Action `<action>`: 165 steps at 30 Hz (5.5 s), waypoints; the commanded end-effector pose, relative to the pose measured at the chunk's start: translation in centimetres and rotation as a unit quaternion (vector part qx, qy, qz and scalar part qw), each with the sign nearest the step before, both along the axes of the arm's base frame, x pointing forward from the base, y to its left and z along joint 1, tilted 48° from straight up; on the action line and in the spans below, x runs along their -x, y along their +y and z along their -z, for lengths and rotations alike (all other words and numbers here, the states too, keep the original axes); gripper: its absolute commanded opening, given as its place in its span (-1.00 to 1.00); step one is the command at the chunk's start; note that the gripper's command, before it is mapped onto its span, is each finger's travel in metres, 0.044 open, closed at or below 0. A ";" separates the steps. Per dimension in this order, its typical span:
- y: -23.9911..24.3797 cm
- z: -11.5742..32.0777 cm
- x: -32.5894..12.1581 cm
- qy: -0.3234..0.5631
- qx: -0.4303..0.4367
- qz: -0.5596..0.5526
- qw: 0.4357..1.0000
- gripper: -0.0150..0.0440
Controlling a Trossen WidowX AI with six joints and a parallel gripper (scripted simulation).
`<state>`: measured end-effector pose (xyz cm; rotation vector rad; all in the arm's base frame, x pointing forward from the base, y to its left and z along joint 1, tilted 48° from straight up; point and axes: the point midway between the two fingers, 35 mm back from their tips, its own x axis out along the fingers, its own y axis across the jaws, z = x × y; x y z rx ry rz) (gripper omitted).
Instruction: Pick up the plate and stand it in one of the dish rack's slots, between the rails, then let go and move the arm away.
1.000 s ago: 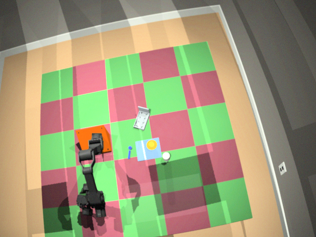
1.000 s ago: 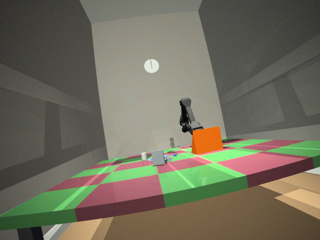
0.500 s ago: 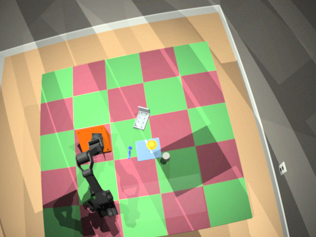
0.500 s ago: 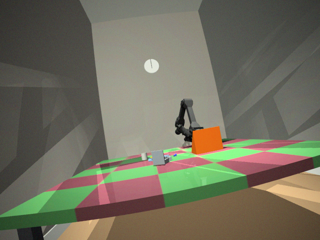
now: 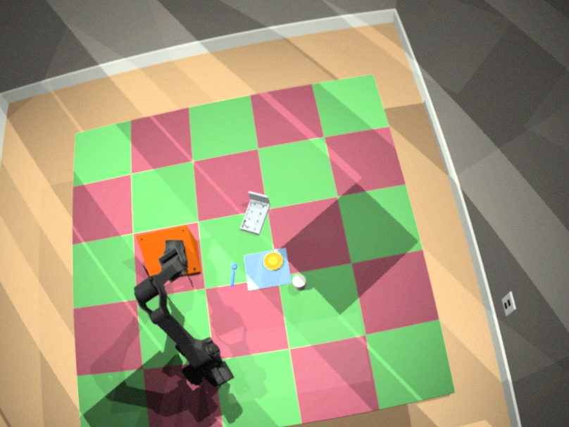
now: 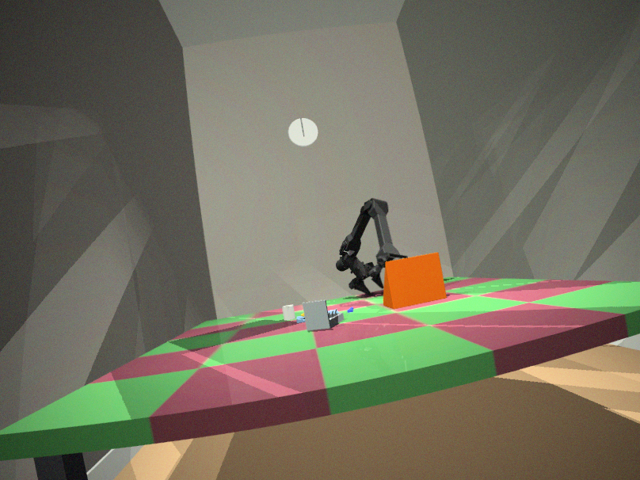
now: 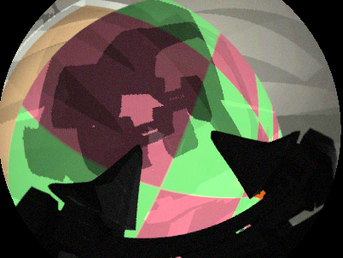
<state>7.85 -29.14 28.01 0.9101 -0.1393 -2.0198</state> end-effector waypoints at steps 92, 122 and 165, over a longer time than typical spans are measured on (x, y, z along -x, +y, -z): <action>29.6 21.9 -25.6 0.671 -0.099 -0.660 0.322 0.86; 26.4 24.6 -26.2 0.673 -0.098 -0.659 0.323 0.78; 35.1 18.1 -26.0 0.668 -0.095 -0.669 0.312 -0.49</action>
